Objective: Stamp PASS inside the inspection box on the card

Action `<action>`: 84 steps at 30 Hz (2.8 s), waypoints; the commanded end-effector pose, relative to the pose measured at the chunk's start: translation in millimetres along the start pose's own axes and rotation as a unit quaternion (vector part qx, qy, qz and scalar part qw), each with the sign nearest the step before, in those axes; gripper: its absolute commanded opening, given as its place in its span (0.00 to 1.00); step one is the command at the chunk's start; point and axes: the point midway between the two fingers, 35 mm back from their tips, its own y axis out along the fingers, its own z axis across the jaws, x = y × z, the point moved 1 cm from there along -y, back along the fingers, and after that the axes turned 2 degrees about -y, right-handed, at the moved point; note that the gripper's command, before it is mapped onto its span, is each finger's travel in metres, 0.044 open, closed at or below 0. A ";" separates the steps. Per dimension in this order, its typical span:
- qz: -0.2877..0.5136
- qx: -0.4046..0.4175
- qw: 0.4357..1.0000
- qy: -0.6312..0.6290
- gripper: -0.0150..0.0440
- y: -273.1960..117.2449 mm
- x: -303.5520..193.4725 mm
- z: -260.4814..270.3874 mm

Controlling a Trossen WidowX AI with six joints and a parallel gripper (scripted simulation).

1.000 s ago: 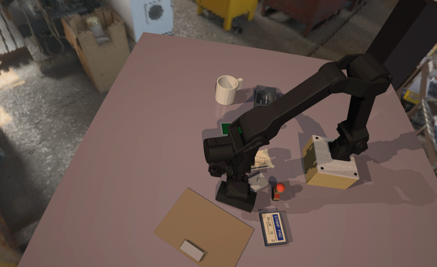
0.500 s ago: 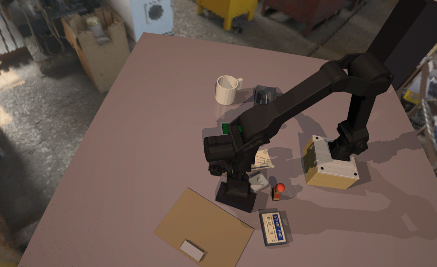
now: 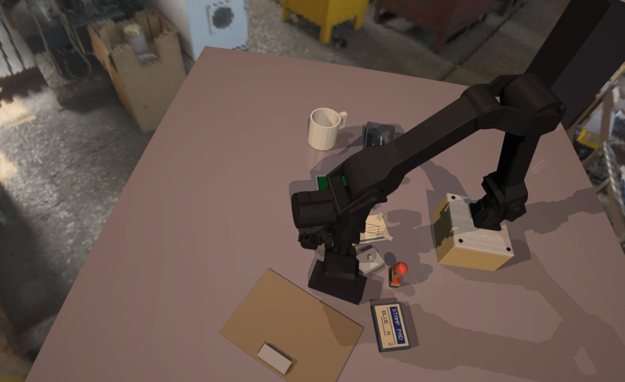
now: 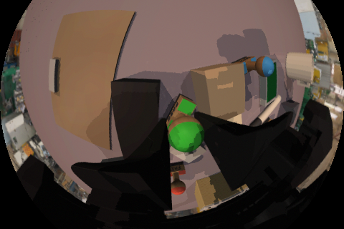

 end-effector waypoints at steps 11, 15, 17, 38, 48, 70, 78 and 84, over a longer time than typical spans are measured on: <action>-0.002 0.005 1.000 -0.002 0.25 -8.0 0.8 0.7; -0.003 0.006 1.000 -0.002 0.25 -10.0 0.9 0.7; -0.003 0.007 1.000 -0.002 0.25 -11.0 1.0 0.6; -0.005 0.010 1.000 -0.002 0.25 -21.4 1.3 0.4; -0.006 0.012 1.000 -0.002 0.25 -26.4 1.3 0.3; -0.009 0.016 1.000 -0.002 0.25 -37.3 1.2 -0.1; -0.010 0.018 1.000 -0.002 0.25 -41.3 1.0 -0.3; -0.011 0.019 1.000 -0.002 0.25 -44.3 0.9 -0.4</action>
